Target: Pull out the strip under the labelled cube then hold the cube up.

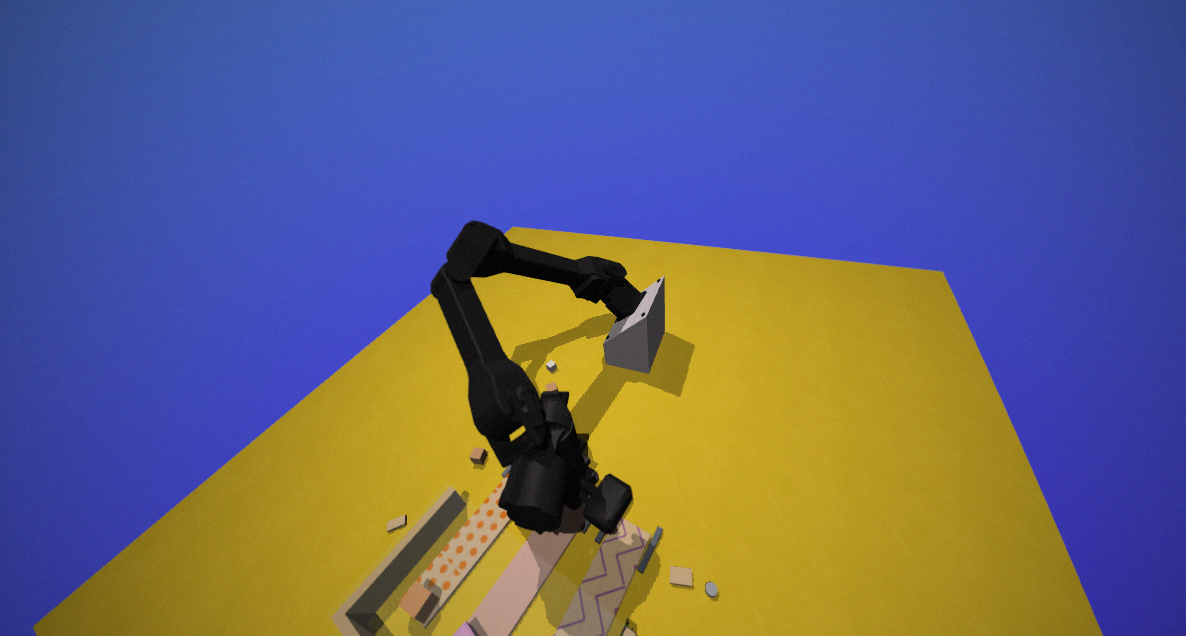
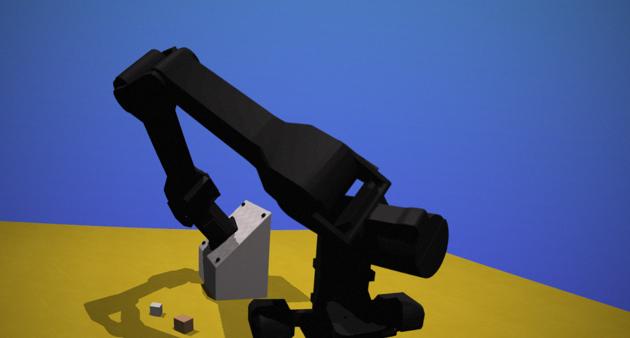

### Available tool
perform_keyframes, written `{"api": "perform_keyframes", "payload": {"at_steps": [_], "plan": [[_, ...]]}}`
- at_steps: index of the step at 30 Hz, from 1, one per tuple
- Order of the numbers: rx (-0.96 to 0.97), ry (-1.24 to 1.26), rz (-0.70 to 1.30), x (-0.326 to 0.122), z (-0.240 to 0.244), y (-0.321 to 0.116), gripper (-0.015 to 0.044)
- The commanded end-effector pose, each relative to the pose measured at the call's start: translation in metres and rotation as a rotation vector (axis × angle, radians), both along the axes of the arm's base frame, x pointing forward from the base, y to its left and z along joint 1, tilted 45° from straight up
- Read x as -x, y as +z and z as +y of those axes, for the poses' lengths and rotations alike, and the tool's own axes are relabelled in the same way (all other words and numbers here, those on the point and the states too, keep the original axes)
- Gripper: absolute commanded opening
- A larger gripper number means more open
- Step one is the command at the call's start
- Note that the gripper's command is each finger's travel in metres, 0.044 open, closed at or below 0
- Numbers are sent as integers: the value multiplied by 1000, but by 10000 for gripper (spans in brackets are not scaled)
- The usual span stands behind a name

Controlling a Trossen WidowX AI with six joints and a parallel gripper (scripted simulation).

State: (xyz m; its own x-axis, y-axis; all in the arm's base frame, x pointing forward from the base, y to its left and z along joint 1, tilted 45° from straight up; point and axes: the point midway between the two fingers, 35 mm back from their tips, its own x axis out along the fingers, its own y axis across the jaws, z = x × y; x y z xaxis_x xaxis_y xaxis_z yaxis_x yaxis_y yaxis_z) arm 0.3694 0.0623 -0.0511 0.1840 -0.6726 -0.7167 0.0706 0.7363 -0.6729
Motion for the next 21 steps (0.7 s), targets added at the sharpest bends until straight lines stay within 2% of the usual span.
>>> {"api": "perform_keyframes", "payload": {"at_steps": [1,21], "plan": [[6,-3,9,10,-3,-4,0],[7,-3,11,40,-6,-10,0]]}}
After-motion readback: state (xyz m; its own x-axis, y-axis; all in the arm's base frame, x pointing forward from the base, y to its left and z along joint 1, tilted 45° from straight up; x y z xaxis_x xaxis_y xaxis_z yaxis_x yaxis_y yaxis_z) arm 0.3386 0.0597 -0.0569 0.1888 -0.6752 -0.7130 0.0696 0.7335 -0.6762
